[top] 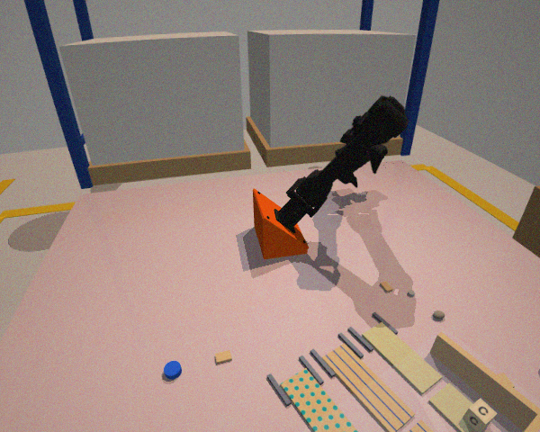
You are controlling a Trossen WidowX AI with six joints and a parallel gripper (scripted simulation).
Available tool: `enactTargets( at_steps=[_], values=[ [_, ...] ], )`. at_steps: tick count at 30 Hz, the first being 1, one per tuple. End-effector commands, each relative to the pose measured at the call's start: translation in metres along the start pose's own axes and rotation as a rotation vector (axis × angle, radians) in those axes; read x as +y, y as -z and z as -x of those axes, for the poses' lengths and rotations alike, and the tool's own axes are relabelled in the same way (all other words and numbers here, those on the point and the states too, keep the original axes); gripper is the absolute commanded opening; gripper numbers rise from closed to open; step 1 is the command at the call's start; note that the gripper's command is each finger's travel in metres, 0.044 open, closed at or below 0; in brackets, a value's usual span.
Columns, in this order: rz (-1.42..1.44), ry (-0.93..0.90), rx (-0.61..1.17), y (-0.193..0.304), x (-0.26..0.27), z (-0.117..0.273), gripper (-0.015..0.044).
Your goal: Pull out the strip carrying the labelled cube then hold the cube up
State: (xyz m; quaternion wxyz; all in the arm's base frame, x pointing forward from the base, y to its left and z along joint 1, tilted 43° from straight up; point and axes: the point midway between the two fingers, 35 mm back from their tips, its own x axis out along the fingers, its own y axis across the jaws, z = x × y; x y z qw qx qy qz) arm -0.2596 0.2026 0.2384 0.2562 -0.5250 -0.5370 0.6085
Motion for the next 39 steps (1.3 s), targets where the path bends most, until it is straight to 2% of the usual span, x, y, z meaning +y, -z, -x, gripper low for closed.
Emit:
enactTargets(
  at_steps=[1, 11, 21, 29, 39],
  values=[
    [-0.195, 0.013, 0.088, 0.041, -0.021, -0.016, 0.04],
    [-0.574, 0.078, 0.307, 0.158, -0.055, -0.037, 0.04],
    [-0.816, 0.164, 0.554, 0.291, -0.06, -0.018, 0.04],
    [-1.026, 0.23, 0.636, 0.366, -0.036, 0.005, 0.04],
    [-1.349, 0.29, 0.803, 0.453, 0.049, 0.048, 0.04]
  ],
)
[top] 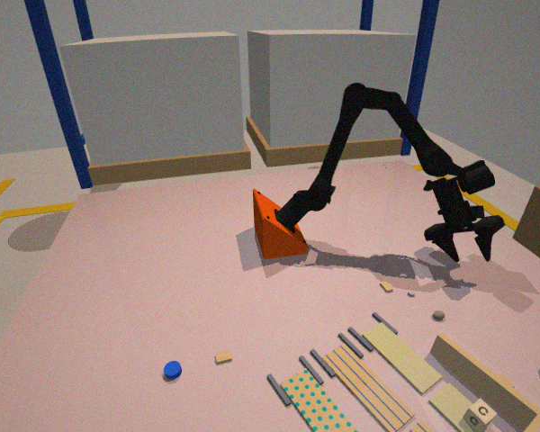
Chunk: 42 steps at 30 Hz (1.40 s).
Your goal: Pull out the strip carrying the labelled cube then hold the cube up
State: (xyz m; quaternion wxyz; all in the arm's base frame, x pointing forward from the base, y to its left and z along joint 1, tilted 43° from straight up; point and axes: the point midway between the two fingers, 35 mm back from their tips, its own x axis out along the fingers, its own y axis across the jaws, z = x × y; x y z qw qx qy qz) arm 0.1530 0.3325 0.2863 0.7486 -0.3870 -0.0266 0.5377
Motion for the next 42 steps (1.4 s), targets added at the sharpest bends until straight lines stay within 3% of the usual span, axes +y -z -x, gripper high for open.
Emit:
enactTargets(
  at_steps=[1, 11, 24, 33, 42],
  values=[
    [-0.144, 0.009, 0.063, 0.045, -0.02, -0.011, 0.04],
    [-0.619, 0.092, 0.18, 0.179, -0.075, 0.003, 0.04],
    [-1.248, 0.315, 0.167, 0.327, -0.099, 0.097, 0.04],
    [-1.644, 0.462, -0.036, 0.38, -0.087, 0.173, 0.04],
    [-1.651, 0.464, -0.041, 0.381, -0.086, 0.175, 0.04]
  ],
)
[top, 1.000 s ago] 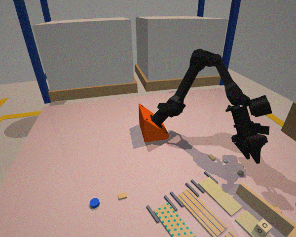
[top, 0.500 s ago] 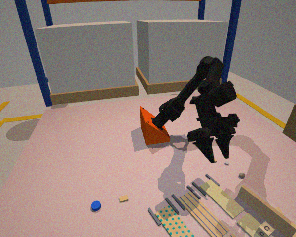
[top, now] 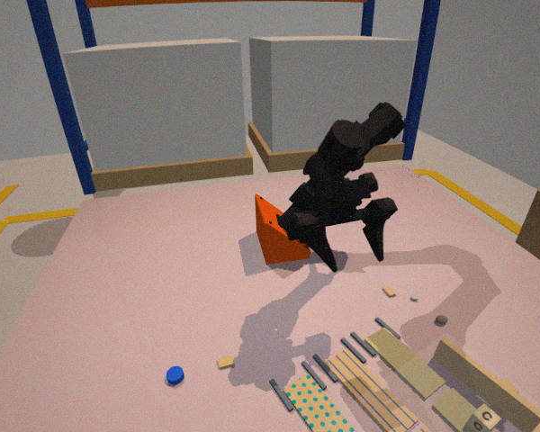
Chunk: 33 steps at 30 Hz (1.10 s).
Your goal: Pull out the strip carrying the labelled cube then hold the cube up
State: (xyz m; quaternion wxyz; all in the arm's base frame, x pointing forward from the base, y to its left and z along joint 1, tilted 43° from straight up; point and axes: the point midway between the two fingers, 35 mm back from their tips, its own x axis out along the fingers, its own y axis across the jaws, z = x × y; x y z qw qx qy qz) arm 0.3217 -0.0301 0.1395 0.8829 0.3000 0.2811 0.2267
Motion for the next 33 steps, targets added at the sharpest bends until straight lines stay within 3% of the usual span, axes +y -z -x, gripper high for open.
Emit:
enactTargets(
  at_steps=[1, 15, 29, 33],
  values=[
    [-0.014, 0.0, 0.001, 0.0, -0.002, 0.0, 0.0374],
    [0.084, 0.04, 0.4, -0.025, -0.059, -0.074, 0.0006],
    [0.228, -0.105, 0.886, 0.019, -0.103, -0.142, 0.0],
    [0.243, -0.134, 0.938, 0.029, -0.107, -0.145, 0.0]
  ],
)
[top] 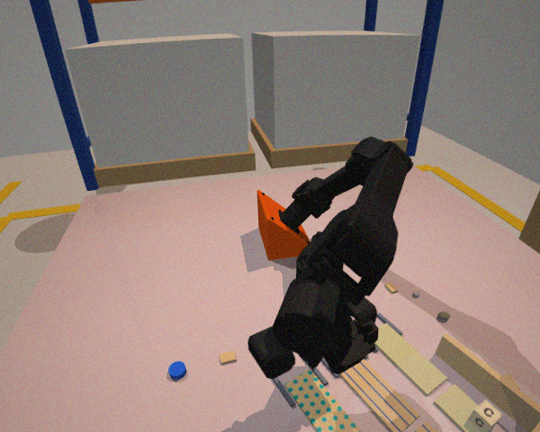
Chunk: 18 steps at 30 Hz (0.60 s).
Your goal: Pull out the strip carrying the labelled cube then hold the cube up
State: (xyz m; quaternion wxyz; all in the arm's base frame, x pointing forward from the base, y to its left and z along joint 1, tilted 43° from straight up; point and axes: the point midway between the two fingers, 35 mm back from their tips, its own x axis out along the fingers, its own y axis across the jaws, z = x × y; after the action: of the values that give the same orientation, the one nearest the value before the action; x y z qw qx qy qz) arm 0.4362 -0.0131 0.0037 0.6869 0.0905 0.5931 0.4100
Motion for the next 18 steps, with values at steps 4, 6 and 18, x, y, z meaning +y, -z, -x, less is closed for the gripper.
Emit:
enactTargets(
  at_steps=[4, 6, 18],
  values=[
    [0.027, -0.015, 0.039, 0.002, -0.003, -0.006, 0.0],
    [0.027, -0.015, 0.039, 0.002, -0.003, -0.008, 0.0],
    [0.027, -0.015, 0.038, 0.003, -0.004, -0.028, 0.0]
  ],
)
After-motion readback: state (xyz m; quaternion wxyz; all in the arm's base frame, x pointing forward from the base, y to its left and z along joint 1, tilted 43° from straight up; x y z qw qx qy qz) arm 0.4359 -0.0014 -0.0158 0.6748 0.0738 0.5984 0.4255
